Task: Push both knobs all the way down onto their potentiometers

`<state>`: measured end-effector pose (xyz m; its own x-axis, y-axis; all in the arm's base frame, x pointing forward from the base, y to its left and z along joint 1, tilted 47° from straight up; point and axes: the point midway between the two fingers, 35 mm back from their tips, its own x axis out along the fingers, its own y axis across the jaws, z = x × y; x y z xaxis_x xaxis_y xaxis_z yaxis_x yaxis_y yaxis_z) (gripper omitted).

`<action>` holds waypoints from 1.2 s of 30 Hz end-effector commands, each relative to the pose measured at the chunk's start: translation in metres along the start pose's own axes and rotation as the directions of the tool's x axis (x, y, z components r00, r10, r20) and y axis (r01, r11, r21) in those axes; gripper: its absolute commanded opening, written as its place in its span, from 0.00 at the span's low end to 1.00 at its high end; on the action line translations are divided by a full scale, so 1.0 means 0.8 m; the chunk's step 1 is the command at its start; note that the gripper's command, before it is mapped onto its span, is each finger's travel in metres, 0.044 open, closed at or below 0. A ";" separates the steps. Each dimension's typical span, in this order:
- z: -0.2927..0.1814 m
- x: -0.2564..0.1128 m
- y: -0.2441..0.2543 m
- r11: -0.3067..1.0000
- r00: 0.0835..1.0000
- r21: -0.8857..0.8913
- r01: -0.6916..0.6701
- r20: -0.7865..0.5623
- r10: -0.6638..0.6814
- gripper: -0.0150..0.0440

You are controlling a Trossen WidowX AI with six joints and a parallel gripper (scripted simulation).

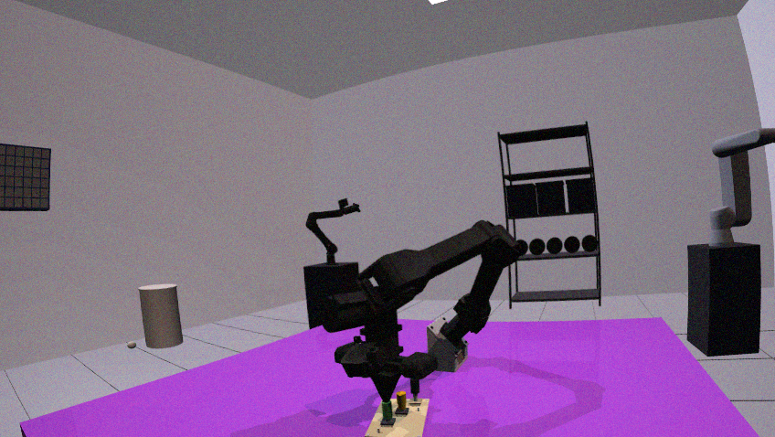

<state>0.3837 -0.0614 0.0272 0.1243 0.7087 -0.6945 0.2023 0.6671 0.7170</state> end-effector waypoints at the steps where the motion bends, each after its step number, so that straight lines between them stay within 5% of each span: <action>1: 0.001 0.002 0.001 1.000 1.000 -0.002 -0.003 0.001 0.003 0.25; 36: 0.001 -0.019 0.001 1.000 1.000 -0.002 -0.003 0.001 0.003 0.25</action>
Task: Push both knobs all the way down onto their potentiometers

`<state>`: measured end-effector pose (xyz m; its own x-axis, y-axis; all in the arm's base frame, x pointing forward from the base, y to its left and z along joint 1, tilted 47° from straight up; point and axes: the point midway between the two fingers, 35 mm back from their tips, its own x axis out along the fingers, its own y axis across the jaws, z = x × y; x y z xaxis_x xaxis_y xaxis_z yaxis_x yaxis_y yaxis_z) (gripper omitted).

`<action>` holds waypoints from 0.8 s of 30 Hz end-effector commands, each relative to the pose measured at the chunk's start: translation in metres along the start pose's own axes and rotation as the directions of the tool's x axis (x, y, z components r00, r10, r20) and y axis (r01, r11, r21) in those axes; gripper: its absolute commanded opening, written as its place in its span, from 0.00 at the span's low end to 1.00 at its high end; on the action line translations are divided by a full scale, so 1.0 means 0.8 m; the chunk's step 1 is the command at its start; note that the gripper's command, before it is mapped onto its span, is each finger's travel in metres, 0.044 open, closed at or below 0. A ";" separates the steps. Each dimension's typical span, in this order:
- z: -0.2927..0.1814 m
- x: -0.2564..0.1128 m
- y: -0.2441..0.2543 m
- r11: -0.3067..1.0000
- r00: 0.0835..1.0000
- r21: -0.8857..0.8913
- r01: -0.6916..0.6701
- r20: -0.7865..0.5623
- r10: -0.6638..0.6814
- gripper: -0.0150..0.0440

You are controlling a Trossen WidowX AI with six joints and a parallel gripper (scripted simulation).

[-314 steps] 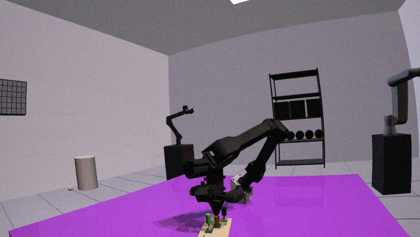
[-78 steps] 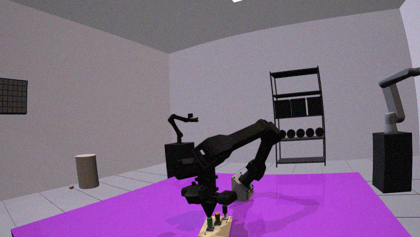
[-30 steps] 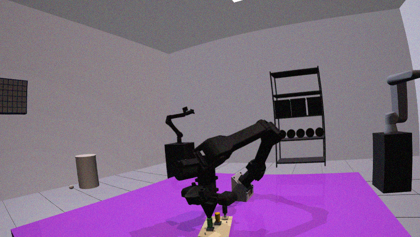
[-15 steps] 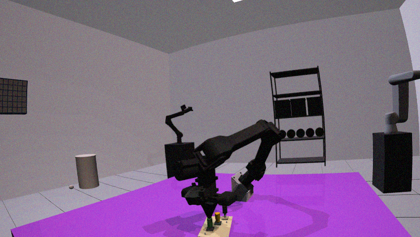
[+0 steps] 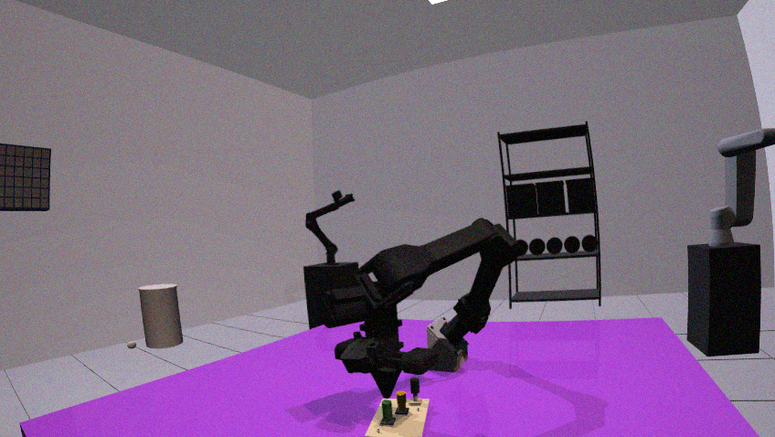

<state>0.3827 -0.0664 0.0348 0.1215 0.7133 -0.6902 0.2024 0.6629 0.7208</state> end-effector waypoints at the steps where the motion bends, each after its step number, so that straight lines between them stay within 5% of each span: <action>1: 0.000 0.000 0.000 1.000 1.000 0.000 0.000 0.000 0.000 0.30; 10: -0.009 -0.004 -0.003 1.000 1.000 0.001 0.002 0.001 -0.002 0.70; 17: -0.112 -0.033 -0.025 1.000 1.000 0.006 0.013 0.001 -0.013 1.00; 24: -0.214 -0.032 -0.032 1.000 1.000 0.006 0.006 -0.003 -0.006 1.00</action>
<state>0.2433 -0.0728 0.0454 0.1204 0.7069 -0.6969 0.2141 0.6670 0.7136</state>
